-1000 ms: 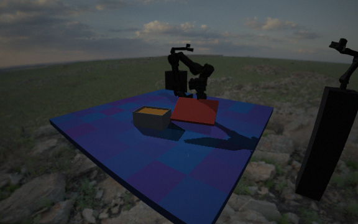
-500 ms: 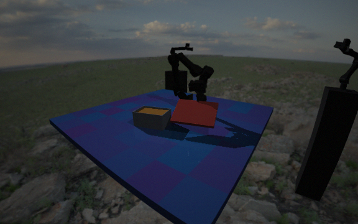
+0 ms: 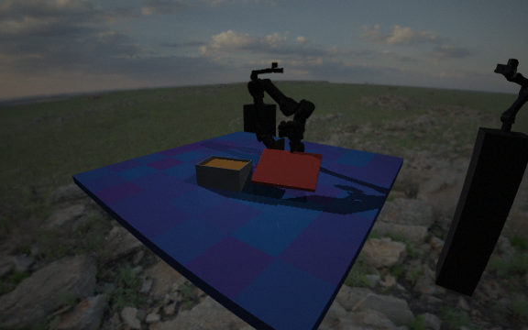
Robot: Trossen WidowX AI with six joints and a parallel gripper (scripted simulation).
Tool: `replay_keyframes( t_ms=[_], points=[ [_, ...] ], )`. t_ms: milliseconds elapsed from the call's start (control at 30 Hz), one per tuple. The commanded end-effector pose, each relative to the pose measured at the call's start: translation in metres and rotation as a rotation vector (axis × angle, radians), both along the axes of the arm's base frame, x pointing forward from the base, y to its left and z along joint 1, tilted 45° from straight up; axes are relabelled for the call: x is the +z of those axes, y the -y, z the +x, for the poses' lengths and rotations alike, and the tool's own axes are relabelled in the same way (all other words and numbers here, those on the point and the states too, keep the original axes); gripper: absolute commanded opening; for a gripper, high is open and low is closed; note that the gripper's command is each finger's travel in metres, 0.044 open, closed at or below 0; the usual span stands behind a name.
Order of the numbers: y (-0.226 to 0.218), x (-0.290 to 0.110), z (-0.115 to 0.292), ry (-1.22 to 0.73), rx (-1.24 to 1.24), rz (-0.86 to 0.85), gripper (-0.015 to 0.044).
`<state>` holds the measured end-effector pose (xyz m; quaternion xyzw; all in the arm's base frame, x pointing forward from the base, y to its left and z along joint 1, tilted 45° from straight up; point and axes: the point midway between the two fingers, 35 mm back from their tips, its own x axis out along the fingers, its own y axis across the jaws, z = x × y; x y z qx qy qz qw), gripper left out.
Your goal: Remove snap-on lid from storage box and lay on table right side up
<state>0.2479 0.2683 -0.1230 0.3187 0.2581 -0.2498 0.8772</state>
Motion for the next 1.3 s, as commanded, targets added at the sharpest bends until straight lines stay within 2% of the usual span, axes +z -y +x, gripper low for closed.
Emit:
replay_keyframes(
  t_ms=[0,1267],
  points=[
    [0.002,-0.002,0.001,0.006,0.003,-0.003,0.0],
    [0.024,-0.023,0.001,0.007,0.003,-0.003,0.0]
  ],
)
